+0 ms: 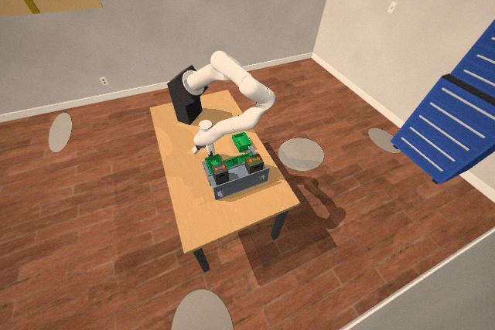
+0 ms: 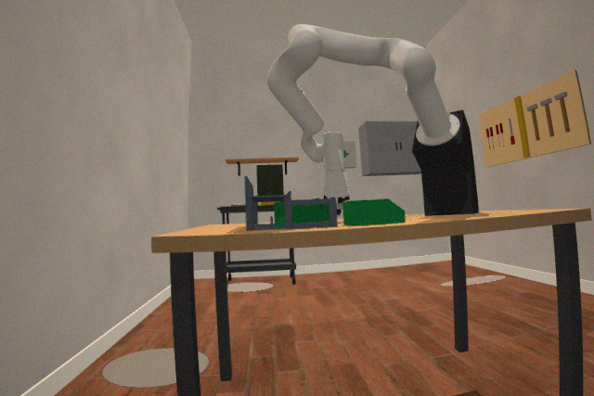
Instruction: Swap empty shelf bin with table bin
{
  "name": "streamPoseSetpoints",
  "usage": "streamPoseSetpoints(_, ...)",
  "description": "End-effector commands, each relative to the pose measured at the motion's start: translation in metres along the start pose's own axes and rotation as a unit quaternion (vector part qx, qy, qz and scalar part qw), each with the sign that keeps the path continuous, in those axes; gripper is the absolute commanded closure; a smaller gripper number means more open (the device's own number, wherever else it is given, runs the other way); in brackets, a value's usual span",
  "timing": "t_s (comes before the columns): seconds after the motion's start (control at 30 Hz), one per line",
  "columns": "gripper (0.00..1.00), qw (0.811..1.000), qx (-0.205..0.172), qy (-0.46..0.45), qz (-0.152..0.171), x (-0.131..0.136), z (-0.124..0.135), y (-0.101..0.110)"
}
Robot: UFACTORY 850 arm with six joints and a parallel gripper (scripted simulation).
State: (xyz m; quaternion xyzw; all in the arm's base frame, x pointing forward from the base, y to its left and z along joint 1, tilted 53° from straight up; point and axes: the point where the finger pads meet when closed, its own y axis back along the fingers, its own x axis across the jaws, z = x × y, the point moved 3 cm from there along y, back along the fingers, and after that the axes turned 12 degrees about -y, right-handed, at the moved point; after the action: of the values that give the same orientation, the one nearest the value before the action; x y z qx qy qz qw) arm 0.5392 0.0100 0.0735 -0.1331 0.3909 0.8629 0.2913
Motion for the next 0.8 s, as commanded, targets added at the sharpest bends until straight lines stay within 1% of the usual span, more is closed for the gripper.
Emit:
streamPoseSetpoints(0.0,1.00,1.000,0.000,0.000,0.000,-0.0055,0.0009,0.0004)
streamPoseSetpoints(0.17,1.00,1.000,0.000,0.000,0.000,-0.0103,0.0019,0.0005)
streamPoseSetpoints(0.77,1.00,1.000,0.000,0.000,0.000,-0.0106,0.0020,0.0005)
